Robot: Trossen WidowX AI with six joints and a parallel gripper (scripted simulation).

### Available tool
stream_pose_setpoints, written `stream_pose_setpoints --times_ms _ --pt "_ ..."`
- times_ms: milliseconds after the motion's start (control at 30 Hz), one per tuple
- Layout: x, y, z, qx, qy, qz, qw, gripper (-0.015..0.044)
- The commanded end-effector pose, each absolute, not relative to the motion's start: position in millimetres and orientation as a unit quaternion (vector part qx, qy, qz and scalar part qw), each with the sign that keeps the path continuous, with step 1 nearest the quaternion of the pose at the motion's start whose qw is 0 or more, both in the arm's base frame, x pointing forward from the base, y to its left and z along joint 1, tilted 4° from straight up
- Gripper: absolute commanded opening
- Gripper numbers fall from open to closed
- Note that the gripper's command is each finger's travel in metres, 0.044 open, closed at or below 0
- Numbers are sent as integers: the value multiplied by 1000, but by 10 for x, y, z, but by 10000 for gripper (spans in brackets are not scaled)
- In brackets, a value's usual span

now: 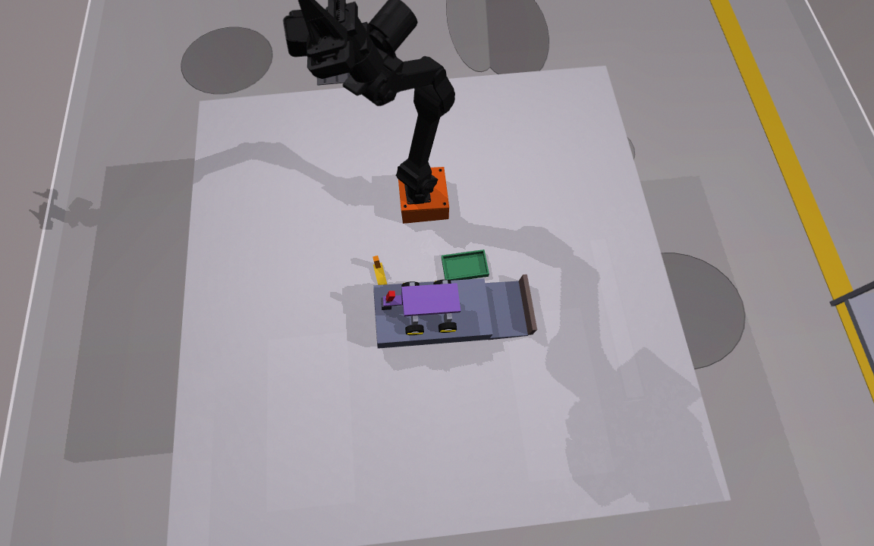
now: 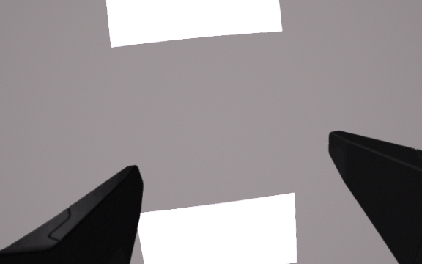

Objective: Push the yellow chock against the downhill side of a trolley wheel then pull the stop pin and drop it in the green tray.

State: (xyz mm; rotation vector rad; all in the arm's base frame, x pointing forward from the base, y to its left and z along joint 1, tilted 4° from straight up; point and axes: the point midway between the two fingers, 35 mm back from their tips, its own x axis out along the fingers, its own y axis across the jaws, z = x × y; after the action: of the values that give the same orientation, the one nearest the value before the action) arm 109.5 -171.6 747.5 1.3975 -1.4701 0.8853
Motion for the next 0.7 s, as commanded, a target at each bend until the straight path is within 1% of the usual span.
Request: stream_pose_setpoints --times_ms 0,233,433,667 --pt "1105 -1725 7469 564 -595 353 450 374" --pt "1476 -2059 7194 542 -615 185 542 190" --pt "1806 -2352 6864 503 -594 28 627 190" --pt "2147 -2650 6400 435 -524 -140 718 190"
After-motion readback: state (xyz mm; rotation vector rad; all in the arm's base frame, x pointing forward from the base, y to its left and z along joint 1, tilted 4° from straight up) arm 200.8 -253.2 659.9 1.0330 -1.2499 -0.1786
